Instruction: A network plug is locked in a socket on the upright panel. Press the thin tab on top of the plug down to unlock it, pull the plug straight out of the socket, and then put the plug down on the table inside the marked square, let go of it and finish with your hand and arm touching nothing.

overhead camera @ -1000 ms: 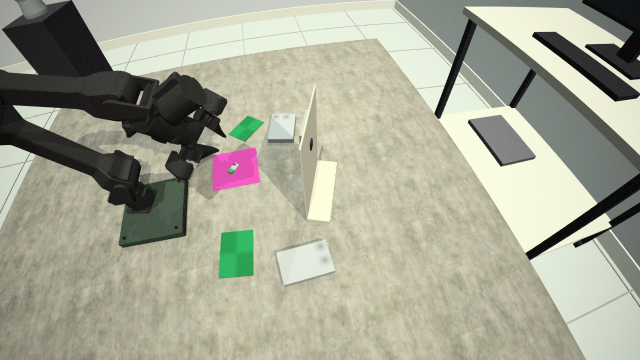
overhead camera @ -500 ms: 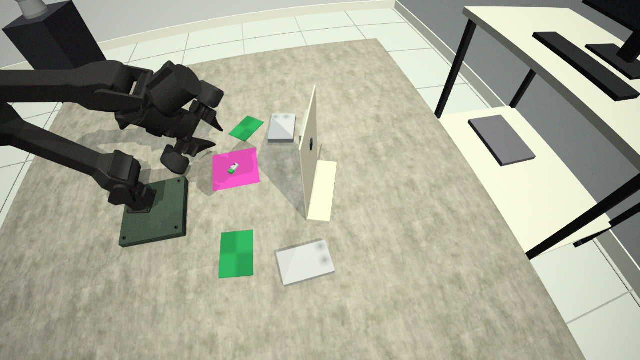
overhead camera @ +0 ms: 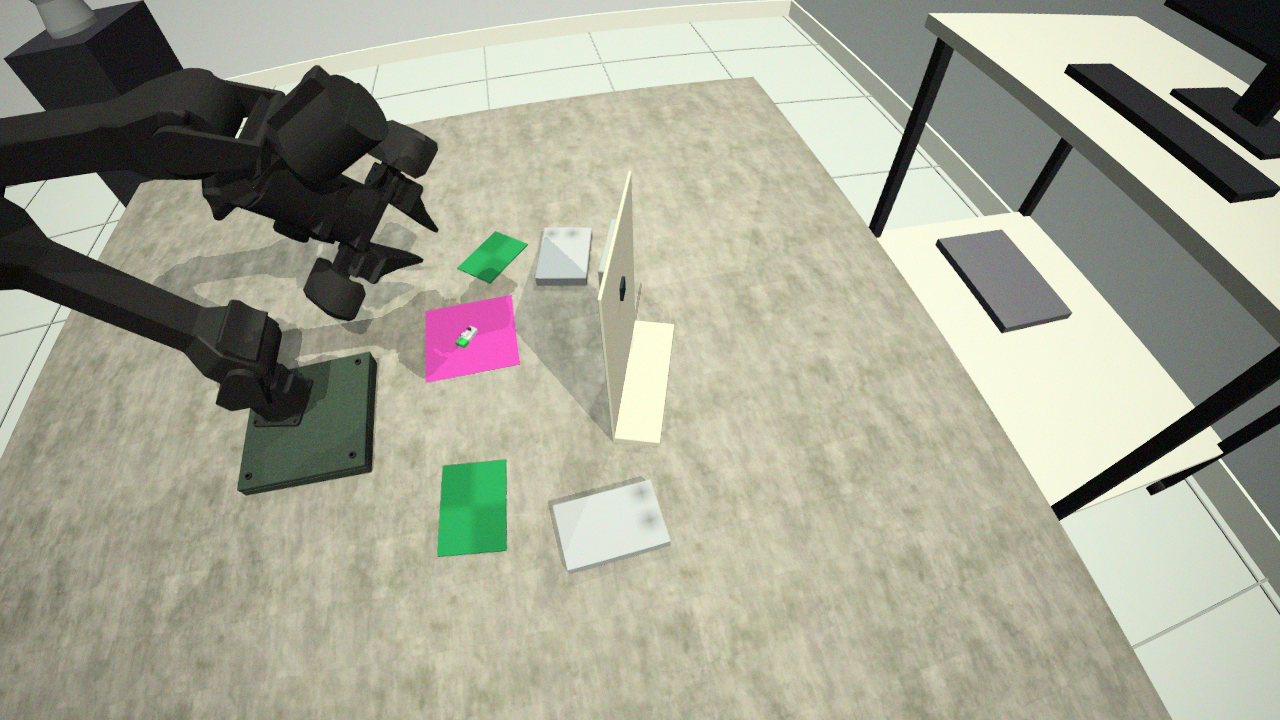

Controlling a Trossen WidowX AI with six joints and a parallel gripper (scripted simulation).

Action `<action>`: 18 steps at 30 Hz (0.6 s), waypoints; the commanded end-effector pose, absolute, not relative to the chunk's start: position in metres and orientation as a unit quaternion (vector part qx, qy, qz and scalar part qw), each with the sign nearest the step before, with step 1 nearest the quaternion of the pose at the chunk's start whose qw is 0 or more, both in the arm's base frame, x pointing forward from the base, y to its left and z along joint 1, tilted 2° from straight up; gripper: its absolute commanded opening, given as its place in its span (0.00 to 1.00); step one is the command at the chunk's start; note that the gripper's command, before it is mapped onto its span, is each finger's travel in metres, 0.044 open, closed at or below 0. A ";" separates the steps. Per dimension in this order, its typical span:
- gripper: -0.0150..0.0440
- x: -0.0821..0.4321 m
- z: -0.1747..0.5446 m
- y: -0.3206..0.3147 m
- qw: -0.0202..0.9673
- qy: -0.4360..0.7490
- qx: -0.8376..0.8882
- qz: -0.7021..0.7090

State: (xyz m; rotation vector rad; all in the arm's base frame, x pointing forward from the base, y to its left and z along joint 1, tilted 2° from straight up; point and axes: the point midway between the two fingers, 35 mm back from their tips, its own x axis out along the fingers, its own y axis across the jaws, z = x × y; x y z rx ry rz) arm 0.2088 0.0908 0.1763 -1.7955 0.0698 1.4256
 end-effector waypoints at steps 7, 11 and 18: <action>0.52 0.207 0.204 0.091 0.412 0.030 -0.712 0.569; 0.52 0.206 0.215 0.091 0.412 0.030 -0.712 0.569; 0.52 0.203 0.232 0.091 0.411 0.029 -0.712 0.569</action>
